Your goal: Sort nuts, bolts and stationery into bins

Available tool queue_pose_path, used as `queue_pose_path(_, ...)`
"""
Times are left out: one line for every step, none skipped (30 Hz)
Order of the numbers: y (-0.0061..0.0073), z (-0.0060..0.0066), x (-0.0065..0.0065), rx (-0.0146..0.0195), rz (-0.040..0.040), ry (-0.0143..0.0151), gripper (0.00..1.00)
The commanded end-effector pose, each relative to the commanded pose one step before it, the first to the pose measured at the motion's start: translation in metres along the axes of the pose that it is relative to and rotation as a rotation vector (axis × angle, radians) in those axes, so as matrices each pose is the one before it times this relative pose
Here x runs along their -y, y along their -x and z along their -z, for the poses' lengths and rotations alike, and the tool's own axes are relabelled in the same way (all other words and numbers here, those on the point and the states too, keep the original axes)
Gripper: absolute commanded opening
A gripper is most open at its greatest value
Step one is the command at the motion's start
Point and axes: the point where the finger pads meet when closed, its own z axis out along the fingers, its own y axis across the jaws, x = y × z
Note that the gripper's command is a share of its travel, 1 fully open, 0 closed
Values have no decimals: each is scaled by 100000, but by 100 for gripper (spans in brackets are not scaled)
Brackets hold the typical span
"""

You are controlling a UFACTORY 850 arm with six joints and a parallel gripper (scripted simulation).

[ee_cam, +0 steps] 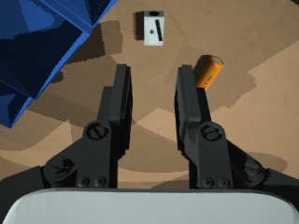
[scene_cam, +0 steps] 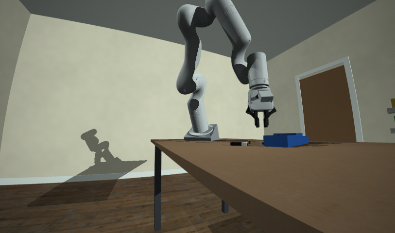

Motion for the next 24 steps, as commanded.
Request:
queue_pose_path(-45,49,52,-78,-38,-116,29)
queue_pose_path(0,0,0,0,0,0,29)
queue_pose_path(0,0,0,0,0,0,29)
queue_pose_path(0,0,0,0,0,0,29)
queue_pose_path(0,0,0,0,0,0,29)
queue_pose_path(0,0,0,0,0,0,29)
queue_pose_path(6,-393,0,24,11,15,29)
queue_pose_path(-1,-397,0,2,1,2,29)
queue_pose_path(5,-405,-3,-3,0,-1,29)
queue_pose_path(2,-400,-2,0,1,1,29)
queue_pose_path(2,-400,-2,0,1,1,29)
queue_pose_path(2,-400,-2,0,1,1,29)
queue_pose_path(1,-400,-1,0,1,1,29)
queue_pose_path(0,-400,1,0,1,1,29)
queue_pose_path(-2,-400,2,0,1,1,29)
queue_pose_path(-3,-400,3,0,1,1,29)
queue_pose_path(-5,-400,4,0,1,1,29)
queue_pose_path(-6,-400,6,0,1,1,29)
queue_pose_path(-7,-400,6,0,1,1,29)
queue_pose_path(0,0,0,0,0,0,29)
queue_pose_path(0,0,0,0,0,0,29)
queue_pose_path(-8,-401,8,-1,0,0,29)
queue_pose_path(-10,-300,10,0,0,1,29)
queue_pose_path(-10,0,10,0,0,0,29)
